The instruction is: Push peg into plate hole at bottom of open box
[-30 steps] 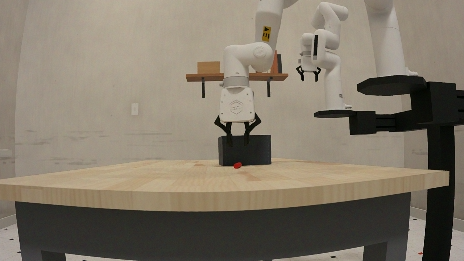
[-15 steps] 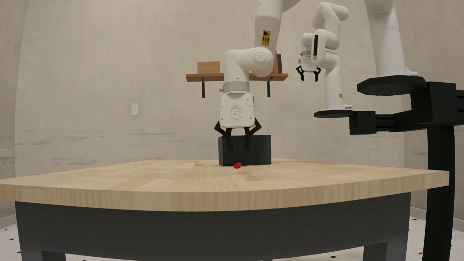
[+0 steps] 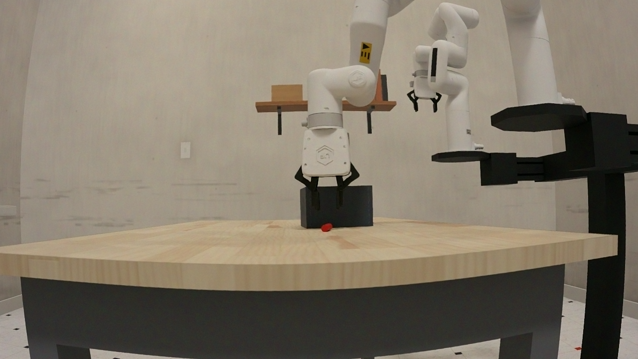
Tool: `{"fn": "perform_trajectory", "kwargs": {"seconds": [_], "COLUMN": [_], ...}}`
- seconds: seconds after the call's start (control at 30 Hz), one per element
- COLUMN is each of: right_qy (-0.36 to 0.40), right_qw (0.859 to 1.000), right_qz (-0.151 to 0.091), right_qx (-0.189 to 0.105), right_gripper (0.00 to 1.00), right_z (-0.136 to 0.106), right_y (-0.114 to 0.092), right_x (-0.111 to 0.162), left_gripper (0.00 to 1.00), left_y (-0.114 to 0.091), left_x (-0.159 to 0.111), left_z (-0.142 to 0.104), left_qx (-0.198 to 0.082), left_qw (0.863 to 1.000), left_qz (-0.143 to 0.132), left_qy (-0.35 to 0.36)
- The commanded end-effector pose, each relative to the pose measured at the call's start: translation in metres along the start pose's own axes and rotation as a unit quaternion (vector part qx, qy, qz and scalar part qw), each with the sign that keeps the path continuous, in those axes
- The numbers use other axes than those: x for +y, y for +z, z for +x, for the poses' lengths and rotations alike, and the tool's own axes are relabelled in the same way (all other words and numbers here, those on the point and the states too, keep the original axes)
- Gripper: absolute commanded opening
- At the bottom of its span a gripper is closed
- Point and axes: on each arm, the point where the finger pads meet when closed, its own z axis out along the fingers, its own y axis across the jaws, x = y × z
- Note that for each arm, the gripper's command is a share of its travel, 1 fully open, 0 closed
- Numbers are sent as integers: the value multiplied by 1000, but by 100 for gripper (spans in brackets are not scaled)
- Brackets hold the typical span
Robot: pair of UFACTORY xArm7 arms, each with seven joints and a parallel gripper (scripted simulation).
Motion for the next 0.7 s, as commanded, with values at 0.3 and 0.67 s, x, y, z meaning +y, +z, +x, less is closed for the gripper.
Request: {"fn": "perform_trajectory", "kwargs": {"seconds": [0.3, 0.67], "right_qy": [0, 0], "right_qw": [1000, 1000], "right_qz": [0, 0], "right_qx": [2, 2], "right_gripper": [100, 100], "right_z": [1, 1], "right_y": [-2, -2], "right_x": [0, 0], "left_gripper": [44, 44], "left_y": [-1, -1], "left_x": [-1, -2], "left_z": [0, 1], "left_qx": [-12, -86], "left_qw": [1000, 996], "left_qz": [1, 2], "left_qy": [0, 0]}}
